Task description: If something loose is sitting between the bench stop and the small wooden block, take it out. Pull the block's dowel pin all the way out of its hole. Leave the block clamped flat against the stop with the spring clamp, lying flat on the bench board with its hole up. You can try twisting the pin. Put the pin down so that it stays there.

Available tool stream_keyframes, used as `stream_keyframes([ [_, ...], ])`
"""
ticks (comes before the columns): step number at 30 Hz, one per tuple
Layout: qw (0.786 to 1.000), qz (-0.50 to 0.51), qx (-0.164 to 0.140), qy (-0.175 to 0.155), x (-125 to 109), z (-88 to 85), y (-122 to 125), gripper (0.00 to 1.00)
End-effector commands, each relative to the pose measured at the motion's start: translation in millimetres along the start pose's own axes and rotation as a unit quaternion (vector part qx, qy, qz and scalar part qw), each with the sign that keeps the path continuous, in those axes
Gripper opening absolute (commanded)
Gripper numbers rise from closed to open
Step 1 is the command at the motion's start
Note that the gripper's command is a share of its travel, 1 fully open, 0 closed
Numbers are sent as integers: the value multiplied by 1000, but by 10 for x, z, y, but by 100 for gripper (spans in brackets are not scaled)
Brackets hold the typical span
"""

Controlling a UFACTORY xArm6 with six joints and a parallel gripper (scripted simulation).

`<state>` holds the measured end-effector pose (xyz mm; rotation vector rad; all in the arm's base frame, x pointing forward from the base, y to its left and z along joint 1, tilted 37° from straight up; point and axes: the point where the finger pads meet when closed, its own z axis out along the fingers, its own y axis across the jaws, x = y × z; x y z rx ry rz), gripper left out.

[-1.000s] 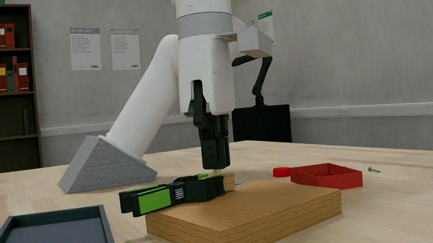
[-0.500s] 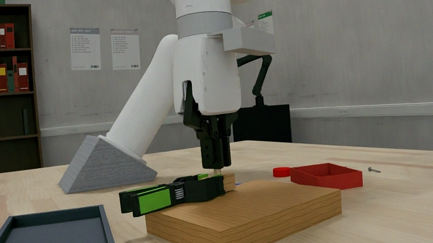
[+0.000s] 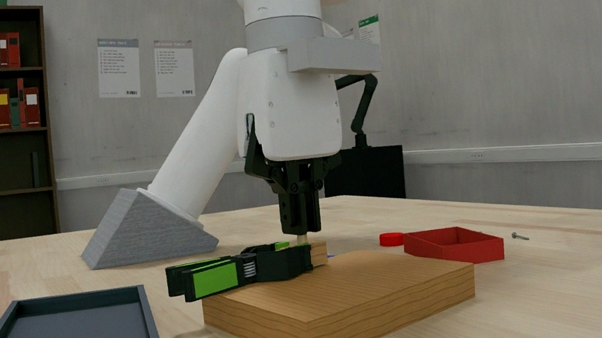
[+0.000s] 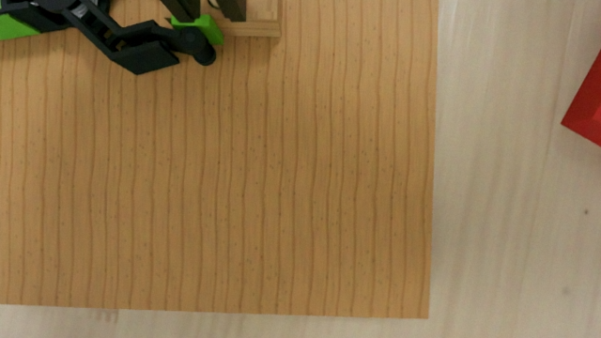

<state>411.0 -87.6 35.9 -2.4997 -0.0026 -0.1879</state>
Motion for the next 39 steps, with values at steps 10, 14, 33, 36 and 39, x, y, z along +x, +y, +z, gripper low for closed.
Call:
stream_keyframes([
  [10, 992, 126, -2, 0, 14, -17, 4, 0],
  [14, 986, 167, -2, 0, 14, -18, 4, 0],
  [33, 942, 337, -2, 0, 13, -23, 4, 0],
  [36, 939, 345, -2, 0, 14, -27, 4, 0],
  [39, 942, 336, -2, 0, 14, -27, 4, 0],
])
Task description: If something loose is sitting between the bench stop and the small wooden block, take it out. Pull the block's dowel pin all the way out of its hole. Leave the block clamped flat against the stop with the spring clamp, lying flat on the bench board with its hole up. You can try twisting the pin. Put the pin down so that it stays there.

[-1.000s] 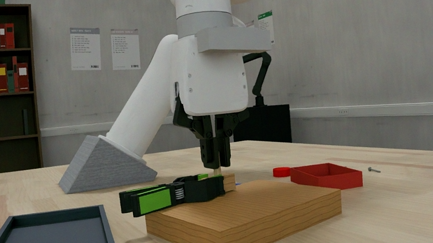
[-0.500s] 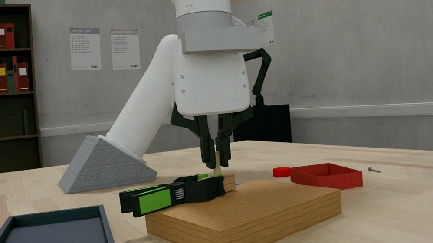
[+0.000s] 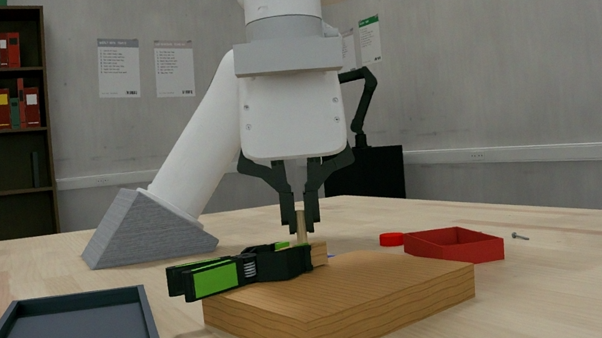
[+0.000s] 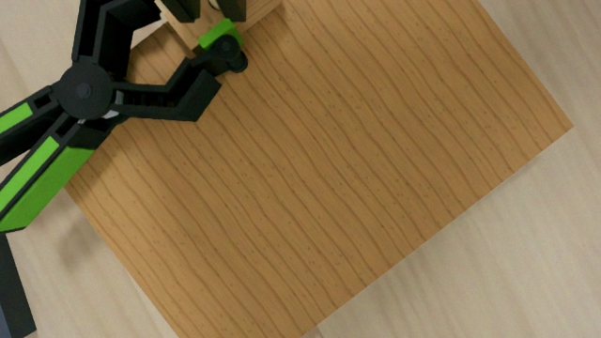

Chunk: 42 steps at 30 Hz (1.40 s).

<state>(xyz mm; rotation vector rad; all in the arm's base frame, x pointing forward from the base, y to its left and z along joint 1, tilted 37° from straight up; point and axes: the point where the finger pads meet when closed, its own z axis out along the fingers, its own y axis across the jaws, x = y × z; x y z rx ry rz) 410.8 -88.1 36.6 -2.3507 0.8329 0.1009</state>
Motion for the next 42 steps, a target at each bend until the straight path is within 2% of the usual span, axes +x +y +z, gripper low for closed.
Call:
stream_keyframes([
  [1, 1000, -10, -1, 2, 14, -18, -6, 0],
  [19, 985, -171, -1, 1, 14, -23, -6, 0],
  [34, 955, -297, -1, 1, 14, -25, -6, 0],
  [42, 929, -371, -1, 1, 14, -27, -6, 0],
])
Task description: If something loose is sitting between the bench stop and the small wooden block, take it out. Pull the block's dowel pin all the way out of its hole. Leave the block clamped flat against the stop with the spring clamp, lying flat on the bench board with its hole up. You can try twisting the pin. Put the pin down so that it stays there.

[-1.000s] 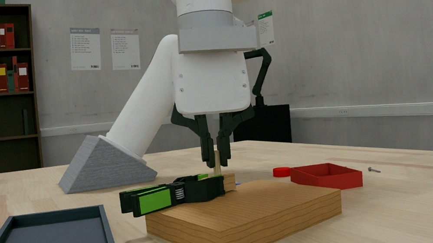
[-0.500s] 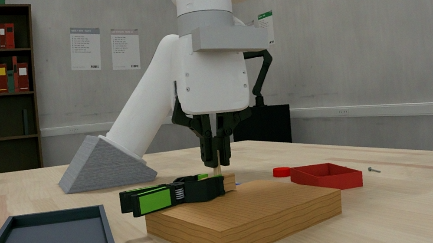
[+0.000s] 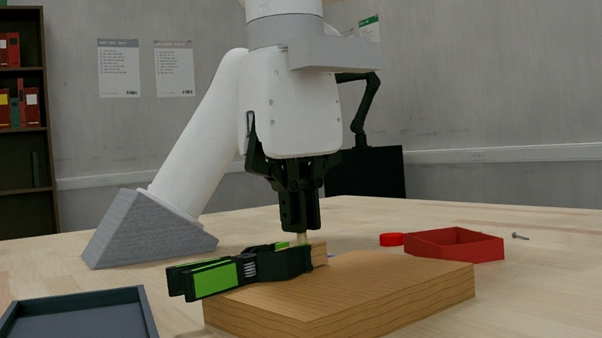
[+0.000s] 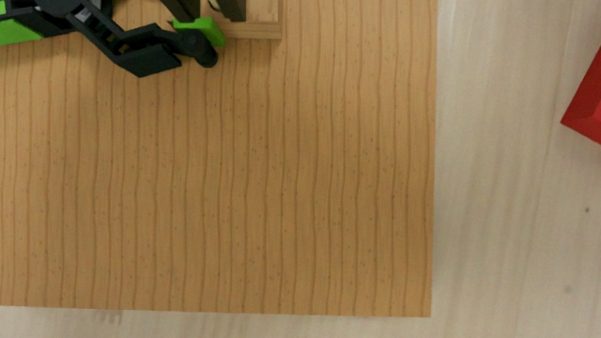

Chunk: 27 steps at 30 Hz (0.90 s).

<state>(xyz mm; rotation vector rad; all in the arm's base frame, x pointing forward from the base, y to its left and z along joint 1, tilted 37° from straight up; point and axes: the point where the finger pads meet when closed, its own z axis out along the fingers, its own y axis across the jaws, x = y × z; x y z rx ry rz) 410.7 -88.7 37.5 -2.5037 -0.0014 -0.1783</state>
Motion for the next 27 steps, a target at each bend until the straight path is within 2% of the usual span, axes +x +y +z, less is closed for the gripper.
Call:
stream_keyframes([
  [1, 999, -49, 0, 3, 13, -16, 5, 0],
  [11, 992, -126, -1, 3, 13, -17, 5, 0],
  [27, 967, -256, -1, 3, 14, -21, 5, 0],
])
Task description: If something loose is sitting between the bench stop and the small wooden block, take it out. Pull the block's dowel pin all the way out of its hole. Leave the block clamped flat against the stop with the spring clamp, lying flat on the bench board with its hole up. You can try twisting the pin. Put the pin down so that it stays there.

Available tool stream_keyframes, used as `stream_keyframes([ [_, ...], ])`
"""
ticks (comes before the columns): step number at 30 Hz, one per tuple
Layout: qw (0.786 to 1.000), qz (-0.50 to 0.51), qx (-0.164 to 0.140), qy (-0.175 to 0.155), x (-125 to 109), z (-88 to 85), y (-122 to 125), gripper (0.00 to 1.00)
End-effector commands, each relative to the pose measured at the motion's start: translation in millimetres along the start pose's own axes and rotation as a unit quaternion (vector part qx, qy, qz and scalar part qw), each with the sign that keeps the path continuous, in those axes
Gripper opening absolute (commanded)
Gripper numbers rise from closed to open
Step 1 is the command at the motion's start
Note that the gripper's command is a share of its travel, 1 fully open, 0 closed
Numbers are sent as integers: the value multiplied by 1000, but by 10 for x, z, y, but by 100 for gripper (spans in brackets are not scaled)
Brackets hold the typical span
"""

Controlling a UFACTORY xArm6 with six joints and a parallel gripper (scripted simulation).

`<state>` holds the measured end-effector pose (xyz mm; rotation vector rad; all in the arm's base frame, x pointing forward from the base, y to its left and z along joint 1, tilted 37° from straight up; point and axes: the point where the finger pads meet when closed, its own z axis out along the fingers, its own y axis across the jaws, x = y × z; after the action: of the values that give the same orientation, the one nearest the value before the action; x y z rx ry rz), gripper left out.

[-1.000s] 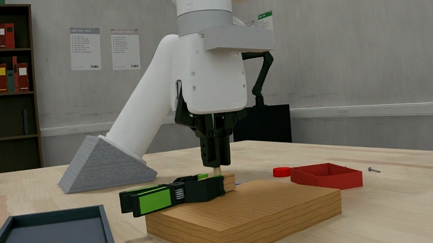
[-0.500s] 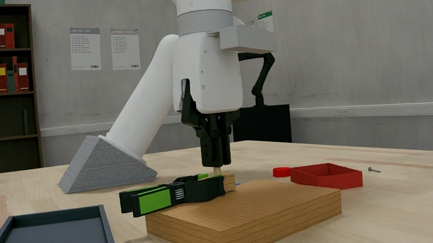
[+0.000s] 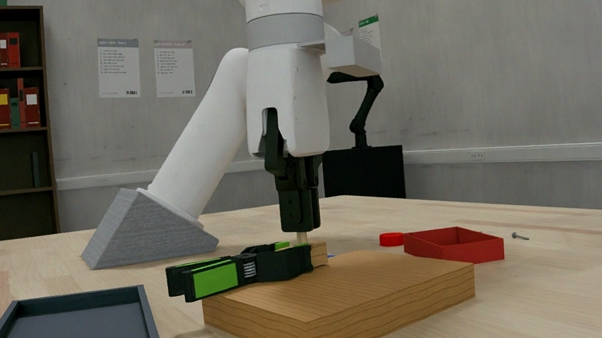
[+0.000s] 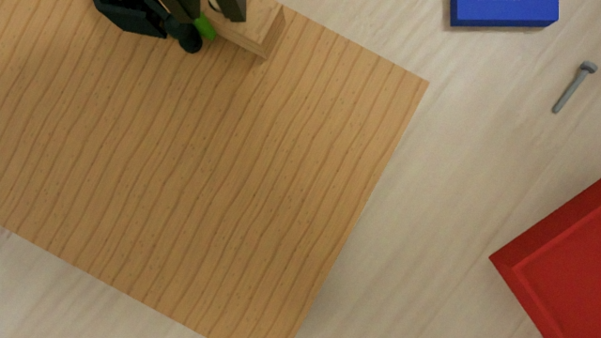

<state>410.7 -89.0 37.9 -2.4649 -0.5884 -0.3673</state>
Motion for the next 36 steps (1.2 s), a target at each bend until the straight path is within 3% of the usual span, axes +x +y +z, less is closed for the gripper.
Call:
stream_keyframes([
  [1, 999, -35, -2, 3, 10, -16, 10, 0],
  [8, 995, -100, -2, 3, 10, -20, 10, 0],
  [36, 994, 111, -1, 3, 10, -28, 10, 0],
])
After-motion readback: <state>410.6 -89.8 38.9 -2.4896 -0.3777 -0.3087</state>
